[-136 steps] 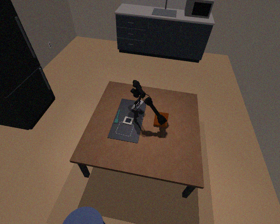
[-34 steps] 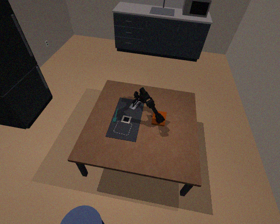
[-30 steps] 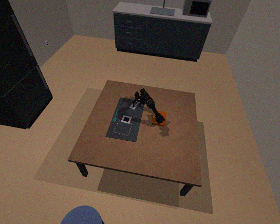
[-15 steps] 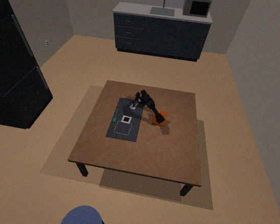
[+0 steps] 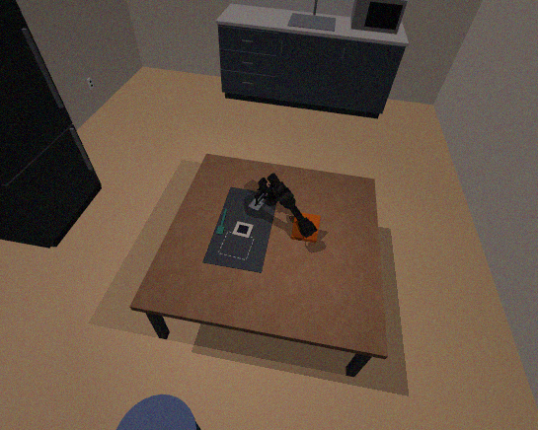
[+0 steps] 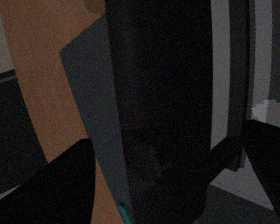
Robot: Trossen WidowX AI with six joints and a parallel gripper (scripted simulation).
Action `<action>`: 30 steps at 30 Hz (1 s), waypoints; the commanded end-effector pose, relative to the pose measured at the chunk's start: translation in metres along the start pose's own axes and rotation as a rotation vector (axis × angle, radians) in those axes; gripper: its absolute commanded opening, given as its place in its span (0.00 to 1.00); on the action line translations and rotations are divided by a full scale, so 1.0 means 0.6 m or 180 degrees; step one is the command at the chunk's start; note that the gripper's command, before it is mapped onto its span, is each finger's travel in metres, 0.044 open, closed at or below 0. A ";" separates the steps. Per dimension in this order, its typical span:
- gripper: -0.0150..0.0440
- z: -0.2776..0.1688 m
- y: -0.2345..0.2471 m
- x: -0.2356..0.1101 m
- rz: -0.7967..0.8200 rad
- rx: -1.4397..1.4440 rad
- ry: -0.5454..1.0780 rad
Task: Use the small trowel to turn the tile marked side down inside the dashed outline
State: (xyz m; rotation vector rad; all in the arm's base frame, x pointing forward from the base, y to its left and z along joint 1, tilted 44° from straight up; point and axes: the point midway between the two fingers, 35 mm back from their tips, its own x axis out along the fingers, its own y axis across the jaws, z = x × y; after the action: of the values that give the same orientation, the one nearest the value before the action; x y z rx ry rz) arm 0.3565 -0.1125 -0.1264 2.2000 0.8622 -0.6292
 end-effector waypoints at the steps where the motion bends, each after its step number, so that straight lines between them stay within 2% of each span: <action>1: 0.76 0.000 0.003 0.014 0.0008 -0.0001 -0.0009; 20: 0.76 -0.002 0.001 0.062 0.0014 0.0002 0.0002; 26: 0.50 -0.002 0.001 0.062 0.0014 0.0002 0.0002; 30: 0.45 -0.002 0.001 0.062 0.0014 0.0002 0.0002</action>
State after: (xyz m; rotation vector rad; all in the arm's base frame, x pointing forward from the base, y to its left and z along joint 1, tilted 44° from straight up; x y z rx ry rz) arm 0.3812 -0.0973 -0.1485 2.2006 0.8620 -0.6219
